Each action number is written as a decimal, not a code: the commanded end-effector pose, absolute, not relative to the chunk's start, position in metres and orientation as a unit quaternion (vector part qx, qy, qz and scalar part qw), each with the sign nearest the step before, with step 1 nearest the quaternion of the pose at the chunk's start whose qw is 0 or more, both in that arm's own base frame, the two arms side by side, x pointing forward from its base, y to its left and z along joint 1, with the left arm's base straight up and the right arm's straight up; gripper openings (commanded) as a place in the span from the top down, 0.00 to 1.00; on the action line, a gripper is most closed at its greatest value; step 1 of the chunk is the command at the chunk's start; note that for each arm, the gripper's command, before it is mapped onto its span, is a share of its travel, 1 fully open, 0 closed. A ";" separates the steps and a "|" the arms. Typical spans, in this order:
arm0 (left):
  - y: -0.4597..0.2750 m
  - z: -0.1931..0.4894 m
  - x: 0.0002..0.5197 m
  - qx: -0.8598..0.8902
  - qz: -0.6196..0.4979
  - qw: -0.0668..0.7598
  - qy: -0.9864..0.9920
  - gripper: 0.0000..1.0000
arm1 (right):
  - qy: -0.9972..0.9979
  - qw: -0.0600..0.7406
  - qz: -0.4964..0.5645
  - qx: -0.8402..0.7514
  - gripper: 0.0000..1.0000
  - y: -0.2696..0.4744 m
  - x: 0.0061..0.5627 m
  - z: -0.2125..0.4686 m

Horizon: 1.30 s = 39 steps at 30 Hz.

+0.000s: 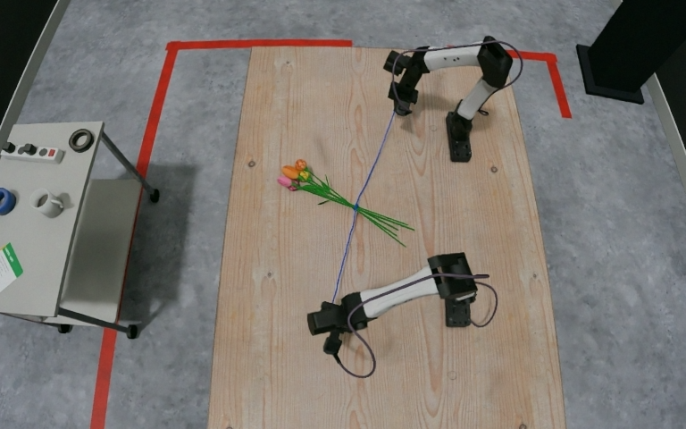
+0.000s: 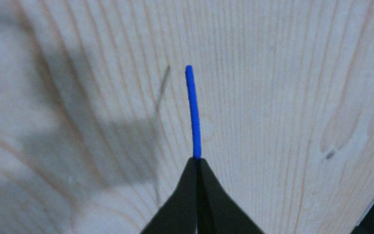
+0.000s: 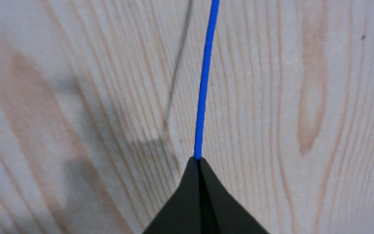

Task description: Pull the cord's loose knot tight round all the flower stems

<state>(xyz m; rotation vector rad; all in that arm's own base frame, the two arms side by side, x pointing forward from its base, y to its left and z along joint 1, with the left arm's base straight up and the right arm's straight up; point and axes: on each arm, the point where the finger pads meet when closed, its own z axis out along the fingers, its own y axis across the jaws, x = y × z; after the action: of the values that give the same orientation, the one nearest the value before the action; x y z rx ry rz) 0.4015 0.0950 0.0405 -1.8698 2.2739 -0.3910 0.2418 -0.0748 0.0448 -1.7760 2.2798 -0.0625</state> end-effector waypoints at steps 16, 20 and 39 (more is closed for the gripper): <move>0.112 0.001 0.424 -0.623 -0.145 0.143 0.756 1.00 | 0.774 0.157 -0.086 -0.607 1.00 -0.092 0.273 0.010; 0.112 0.001 0.424 -0.623 -0.145 0.143 0.756 1.00 | 0.774 0.157 -0.086 -0.607 1.00 -0.092 0.273 0.010; 0.106 0.008 0.427 -0.619 -0.153 0.142 0.757 1.00 | 0.775 0.153 -0.074 -0.609 1.00 -0.088 0.268 0.007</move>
<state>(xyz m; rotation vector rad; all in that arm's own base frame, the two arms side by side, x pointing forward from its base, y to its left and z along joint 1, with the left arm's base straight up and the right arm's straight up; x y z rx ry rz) 0.4231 0.1024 0.0016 -1.7984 2.2039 -0.4376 0.2638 -0.0846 0.0025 -1.7555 2.2284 -0.1881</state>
